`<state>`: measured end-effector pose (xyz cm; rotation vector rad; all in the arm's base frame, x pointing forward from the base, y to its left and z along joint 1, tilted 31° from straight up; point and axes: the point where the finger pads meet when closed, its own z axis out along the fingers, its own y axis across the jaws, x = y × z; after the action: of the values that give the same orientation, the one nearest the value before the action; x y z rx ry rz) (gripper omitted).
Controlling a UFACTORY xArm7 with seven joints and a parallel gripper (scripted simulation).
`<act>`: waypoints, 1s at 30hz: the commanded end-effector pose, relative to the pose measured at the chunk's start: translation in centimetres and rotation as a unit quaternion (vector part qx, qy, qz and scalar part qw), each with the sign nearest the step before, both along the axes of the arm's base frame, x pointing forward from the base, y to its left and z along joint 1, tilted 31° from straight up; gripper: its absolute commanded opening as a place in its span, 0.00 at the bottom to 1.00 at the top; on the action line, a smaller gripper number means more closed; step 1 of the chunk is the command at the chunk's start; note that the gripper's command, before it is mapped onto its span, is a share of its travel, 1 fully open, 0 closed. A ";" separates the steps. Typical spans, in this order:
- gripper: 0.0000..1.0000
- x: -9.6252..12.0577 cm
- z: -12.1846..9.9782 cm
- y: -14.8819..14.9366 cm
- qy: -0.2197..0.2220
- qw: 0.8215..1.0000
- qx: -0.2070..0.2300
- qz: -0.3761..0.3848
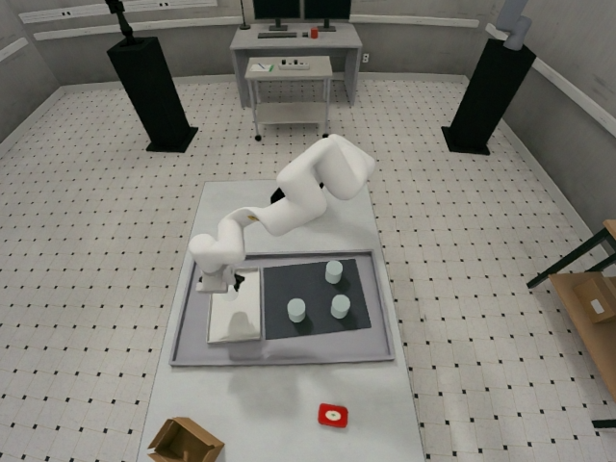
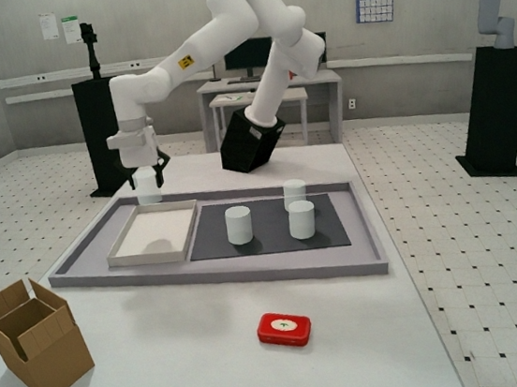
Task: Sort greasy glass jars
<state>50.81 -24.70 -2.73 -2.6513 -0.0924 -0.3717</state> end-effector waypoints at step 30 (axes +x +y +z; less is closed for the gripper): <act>0.00 2.0 -6.5 3.2 -0.002 1.000 -0.002 -0.001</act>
<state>52.49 -21.63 -8.60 -2.6513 -0.0922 -0.3721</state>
